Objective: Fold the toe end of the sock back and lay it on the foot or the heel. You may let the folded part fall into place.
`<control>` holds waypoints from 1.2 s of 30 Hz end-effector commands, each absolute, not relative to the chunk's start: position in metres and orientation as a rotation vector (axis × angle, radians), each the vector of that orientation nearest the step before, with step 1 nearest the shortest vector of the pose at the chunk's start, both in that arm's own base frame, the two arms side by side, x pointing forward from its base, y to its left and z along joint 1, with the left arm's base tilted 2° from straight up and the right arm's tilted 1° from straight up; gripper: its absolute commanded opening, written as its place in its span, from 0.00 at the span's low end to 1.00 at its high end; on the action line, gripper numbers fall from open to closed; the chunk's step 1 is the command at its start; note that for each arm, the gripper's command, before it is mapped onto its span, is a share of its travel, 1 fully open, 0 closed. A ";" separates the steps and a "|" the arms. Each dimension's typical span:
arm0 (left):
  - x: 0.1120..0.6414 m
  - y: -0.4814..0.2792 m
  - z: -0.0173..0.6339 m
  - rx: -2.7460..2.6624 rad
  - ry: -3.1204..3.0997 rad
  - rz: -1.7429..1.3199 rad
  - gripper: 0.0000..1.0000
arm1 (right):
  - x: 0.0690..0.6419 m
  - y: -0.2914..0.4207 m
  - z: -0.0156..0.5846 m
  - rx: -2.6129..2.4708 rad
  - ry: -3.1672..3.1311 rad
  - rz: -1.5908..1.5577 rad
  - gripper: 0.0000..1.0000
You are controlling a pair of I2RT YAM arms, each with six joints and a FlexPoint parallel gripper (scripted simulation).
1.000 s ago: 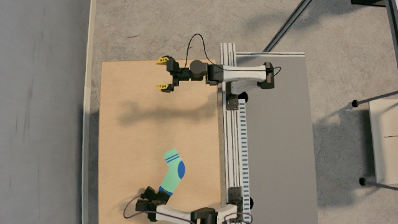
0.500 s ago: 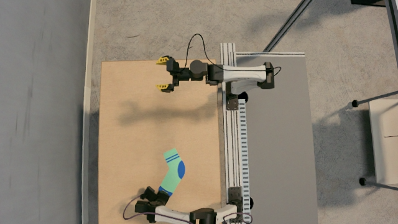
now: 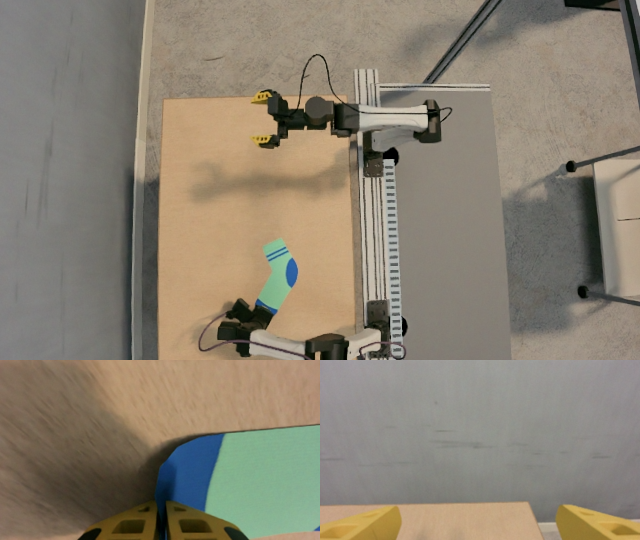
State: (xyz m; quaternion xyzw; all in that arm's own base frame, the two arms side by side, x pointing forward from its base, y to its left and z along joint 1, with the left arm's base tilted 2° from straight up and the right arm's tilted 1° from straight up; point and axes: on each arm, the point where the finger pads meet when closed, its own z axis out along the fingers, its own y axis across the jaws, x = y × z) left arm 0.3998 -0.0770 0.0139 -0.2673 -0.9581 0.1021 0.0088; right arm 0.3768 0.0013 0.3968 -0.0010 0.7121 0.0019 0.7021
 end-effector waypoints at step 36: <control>0.400 -0.071 0.024 -0.828 -2.917 0.317 0.05 | 0.375 0.000 0.402 0.000 1.571 0.000 1.00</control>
